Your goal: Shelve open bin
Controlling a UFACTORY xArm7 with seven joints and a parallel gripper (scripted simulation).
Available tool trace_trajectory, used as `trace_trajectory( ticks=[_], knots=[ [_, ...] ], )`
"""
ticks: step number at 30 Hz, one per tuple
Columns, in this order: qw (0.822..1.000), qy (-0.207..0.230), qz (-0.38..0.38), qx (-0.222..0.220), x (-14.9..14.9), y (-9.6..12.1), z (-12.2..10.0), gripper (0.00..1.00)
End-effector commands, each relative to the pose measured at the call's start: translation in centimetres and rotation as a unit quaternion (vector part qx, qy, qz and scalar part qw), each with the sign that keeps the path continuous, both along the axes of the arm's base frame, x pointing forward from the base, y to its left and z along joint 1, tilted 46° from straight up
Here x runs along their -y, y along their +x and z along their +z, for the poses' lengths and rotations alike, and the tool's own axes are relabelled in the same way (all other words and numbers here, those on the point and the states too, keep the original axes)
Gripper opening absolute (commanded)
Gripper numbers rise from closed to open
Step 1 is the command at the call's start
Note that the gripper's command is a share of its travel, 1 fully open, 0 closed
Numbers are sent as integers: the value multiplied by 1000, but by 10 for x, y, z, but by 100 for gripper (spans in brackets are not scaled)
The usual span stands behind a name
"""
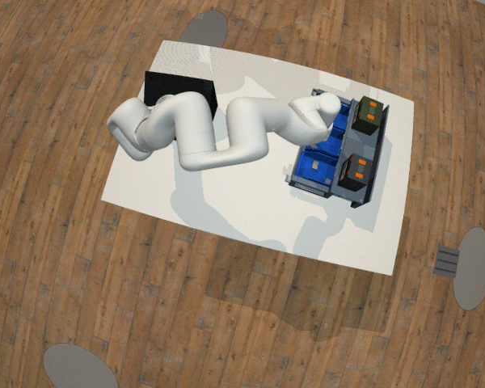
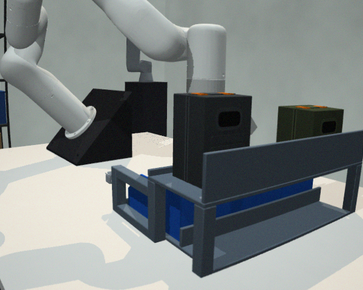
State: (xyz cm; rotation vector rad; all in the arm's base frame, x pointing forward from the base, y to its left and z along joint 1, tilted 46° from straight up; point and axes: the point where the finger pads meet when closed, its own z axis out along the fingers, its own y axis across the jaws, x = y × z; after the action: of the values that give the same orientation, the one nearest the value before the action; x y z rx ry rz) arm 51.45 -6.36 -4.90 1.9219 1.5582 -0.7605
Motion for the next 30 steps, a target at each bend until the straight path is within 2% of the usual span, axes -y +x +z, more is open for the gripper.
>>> trace_trajectory(
  ticks=[1,26,27,30],
  knots=[
    [1000,2,2,3,-1,2,0,0],
    [1000,2,2,3,4,2,-5,0],
    [1000,1,2,2,4,1,-5,100],
    [1000,1,2,2,4,1,-5,100]
  ],
)
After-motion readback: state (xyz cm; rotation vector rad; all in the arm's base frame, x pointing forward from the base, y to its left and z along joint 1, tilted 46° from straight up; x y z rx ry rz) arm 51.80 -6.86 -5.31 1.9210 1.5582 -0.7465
